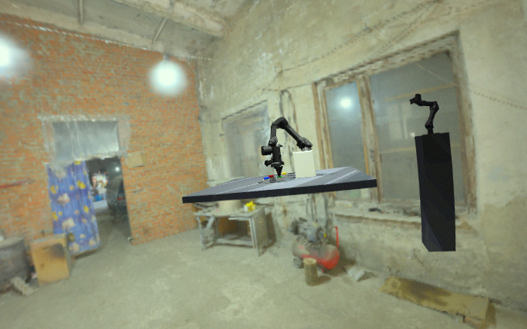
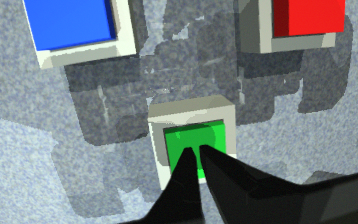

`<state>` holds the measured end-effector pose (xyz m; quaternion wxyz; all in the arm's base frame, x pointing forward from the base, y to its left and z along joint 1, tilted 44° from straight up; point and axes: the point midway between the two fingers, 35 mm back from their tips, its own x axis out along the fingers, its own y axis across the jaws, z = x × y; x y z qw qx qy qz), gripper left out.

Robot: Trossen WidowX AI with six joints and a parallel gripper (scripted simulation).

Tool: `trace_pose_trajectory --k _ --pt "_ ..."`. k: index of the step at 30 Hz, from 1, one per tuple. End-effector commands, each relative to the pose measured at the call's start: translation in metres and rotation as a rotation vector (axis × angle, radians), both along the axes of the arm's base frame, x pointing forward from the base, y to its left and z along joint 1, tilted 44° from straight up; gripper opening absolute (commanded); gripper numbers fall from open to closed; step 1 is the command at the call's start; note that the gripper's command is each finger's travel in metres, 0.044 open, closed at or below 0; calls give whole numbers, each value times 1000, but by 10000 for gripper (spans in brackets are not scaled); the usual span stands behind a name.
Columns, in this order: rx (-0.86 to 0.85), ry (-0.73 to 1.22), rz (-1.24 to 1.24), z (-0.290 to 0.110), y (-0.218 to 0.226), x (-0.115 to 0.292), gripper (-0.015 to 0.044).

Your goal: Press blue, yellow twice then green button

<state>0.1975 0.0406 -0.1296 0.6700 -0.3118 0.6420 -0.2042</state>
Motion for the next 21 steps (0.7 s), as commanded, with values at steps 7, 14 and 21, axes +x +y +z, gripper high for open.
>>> trace_pose_trajectory --k 7,14,21 --pt "-3 6 3 25 22 -4 20" --pt "25 5 -4 13 71 9 178" --pt "13 5 1 -2 140 15 361"
